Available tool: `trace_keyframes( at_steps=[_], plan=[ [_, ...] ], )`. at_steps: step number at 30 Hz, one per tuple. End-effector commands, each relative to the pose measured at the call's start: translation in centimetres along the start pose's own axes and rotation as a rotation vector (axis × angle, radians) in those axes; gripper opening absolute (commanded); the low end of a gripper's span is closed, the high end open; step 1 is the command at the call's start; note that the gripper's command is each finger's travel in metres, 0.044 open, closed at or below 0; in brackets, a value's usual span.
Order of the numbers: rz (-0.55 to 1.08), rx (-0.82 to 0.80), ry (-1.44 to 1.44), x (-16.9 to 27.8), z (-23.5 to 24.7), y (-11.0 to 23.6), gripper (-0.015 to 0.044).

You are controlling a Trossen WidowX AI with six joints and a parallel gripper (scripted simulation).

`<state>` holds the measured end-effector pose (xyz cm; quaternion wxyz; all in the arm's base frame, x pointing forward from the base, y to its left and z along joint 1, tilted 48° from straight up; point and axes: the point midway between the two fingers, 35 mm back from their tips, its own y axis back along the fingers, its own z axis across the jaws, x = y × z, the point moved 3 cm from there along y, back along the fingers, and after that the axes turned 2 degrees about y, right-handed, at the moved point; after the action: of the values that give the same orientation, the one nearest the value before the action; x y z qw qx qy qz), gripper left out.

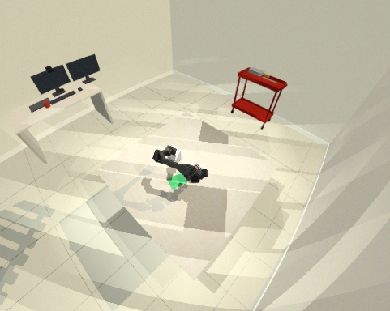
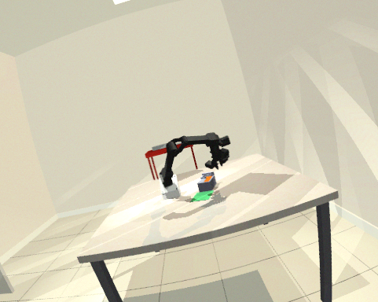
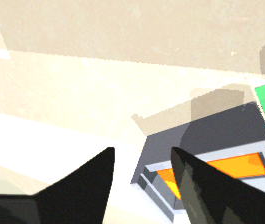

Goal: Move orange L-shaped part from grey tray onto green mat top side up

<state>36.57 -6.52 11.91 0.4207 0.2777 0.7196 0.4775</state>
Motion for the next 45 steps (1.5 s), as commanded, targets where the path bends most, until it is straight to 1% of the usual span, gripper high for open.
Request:
trace_keyframes(
  at_steps=[1, 6, 7, 9, 13, 15, 22, 30, 45],
  plan=[
    [-0.021, 0.148, 0.185, 5.4, 1.3, -1.5, 0.018],
    [-0.141, 0.347, 0.491, 13.0, 2.2, -2.5, 0.018],
    [-0.168, 0.377, 0.541, 14.1, 2.2, -2.6, 0.018],
    [-0.191, 0.401, 0.581, 15.0, 2.2, -2.6, 0.018],
    [-0.191, 0.401, 0.581, 15.0, 2.2, -2.6, 0.018],
    [-0.191, 0.4, 0.581, 14.7, 2.0, -3.3, 0.018],
    [-0.193, 0.402, 0.581, 12.9, -0.1, -9.1, 0.018],
    [-0.193, 0.402, 0.581, 12.7, -0.2, -9.6, 0.018],
    [-0.194, 0.402, 0.581, 12.0, -1.0, -11.8, 0.018]
  ],
)
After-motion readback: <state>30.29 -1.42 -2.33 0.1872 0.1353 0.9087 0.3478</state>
